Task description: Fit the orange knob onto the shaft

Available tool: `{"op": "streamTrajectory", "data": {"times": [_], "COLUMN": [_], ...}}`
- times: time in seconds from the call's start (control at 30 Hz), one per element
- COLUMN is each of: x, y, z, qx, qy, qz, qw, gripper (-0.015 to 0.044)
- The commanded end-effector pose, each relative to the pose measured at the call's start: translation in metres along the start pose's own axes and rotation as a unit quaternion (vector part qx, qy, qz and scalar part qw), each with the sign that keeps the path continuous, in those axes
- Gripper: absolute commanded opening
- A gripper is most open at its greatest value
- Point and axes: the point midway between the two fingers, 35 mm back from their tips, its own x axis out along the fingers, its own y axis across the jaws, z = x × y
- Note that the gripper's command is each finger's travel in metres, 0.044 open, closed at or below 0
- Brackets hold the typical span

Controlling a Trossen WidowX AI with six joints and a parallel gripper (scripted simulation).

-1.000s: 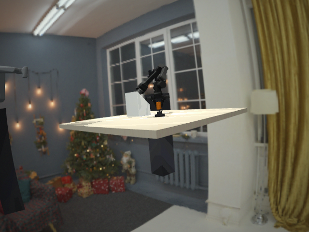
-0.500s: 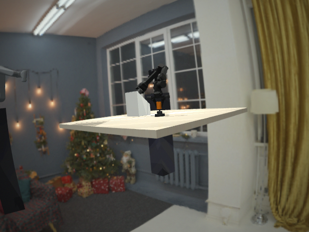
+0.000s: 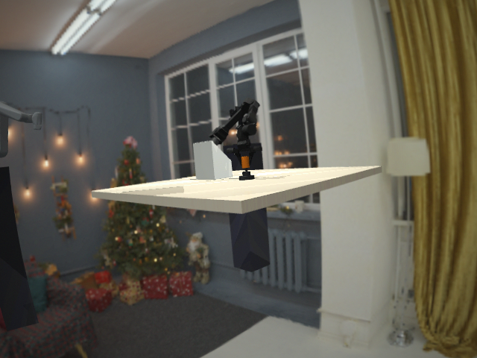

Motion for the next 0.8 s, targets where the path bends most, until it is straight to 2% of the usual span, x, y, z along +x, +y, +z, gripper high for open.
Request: {"op": "streamTrajectory", "data": {"times": [0.0,0.1,0.77], "x": [-0.0018,-0.0005,0.0025], "y": [-0.0005,-0.0012,-0.0002], "z": [0.001,0.0017,0.0002], "qx": [0.051,0.093,0.093], "qy": [-0.001,-0.001,-0.001], "qz": [0.0,0.0,0.0], "qw": [0.999,0.996,0.996], "gripper": [0.0,0.0,0.0]}}
